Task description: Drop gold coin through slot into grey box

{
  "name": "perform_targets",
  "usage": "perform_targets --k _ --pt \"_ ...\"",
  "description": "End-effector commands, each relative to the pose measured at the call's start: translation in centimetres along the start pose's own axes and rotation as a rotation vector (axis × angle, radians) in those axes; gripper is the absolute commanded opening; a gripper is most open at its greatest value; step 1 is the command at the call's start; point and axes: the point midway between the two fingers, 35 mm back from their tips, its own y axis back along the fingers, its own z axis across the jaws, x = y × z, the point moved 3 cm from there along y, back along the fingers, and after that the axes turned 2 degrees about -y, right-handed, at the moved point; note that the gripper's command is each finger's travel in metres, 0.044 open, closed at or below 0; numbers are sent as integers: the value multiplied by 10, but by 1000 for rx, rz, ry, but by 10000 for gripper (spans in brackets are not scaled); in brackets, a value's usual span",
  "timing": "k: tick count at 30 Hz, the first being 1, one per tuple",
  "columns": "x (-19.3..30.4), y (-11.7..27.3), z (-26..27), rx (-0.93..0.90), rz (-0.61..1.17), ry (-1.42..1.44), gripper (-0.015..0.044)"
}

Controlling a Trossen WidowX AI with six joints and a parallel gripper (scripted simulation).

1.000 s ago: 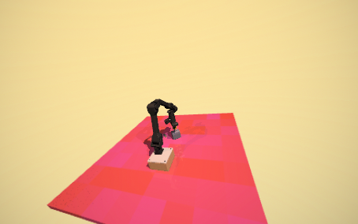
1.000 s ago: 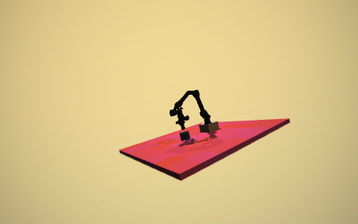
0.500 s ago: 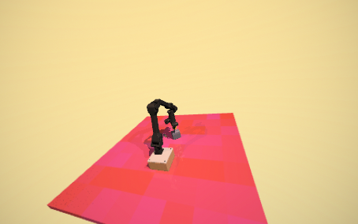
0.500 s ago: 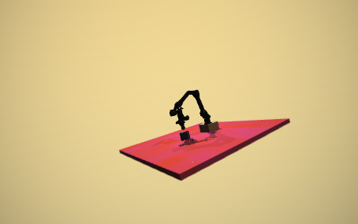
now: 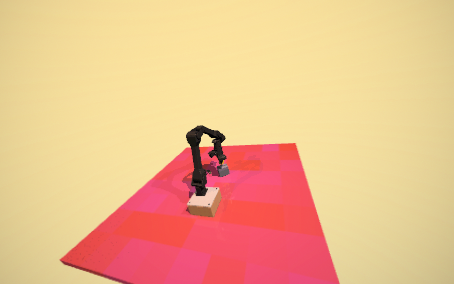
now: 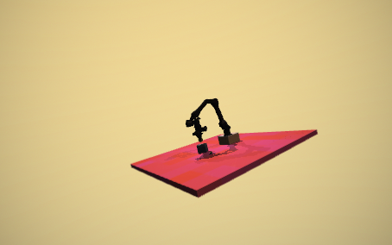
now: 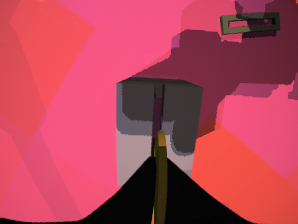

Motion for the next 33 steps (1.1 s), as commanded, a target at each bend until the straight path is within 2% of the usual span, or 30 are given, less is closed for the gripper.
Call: perform_targets --k 1,33 --pt "0 0 0 0 0 -2 0" --pt "-1 -12 0 0 0 -5 0"
